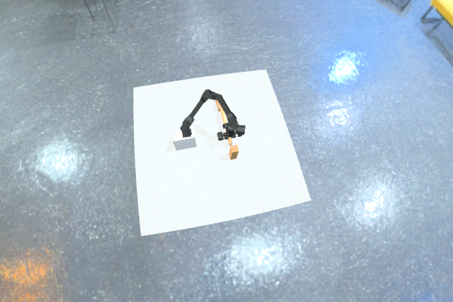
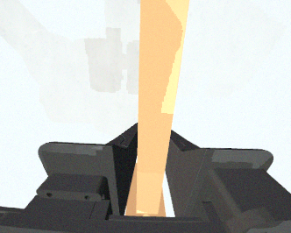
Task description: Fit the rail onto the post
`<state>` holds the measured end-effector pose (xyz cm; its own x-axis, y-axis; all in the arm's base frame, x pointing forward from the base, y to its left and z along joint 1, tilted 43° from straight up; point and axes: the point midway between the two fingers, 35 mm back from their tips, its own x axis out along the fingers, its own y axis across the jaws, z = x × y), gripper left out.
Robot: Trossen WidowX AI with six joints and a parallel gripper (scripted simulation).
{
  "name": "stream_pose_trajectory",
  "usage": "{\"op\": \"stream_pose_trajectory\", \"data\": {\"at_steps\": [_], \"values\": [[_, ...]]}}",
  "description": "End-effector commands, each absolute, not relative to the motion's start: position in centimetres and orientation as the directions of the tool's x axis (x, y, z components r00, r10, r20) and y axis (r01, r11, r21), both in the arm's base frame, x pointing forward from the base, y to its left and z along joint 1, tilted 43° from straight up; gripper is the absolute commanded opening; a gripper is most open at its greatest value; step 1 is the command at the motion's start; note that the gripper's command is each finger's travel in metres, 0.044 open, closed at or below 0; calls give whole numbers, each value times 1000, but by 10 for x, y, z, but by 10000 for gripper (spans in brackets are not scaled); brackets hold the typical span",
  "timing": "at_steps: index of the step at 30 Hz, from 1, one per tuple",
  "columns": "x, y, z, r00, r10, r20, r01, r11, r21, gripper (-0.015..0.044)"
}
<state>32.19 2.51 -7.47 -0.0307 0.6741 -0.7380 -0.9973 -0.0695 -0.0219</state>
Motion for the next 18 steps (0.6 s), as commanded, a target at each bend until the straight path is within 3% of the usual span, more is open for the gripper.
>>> {"op": "stream_pose_trajectory", "data": {"at_steps": [1, 18], "values": [[323, 26, -73, -25, 674, -739, -997, -67, -27, 0], [324, 26, -71, -25, 674, -739, -997, -67, -27, 0]]}}
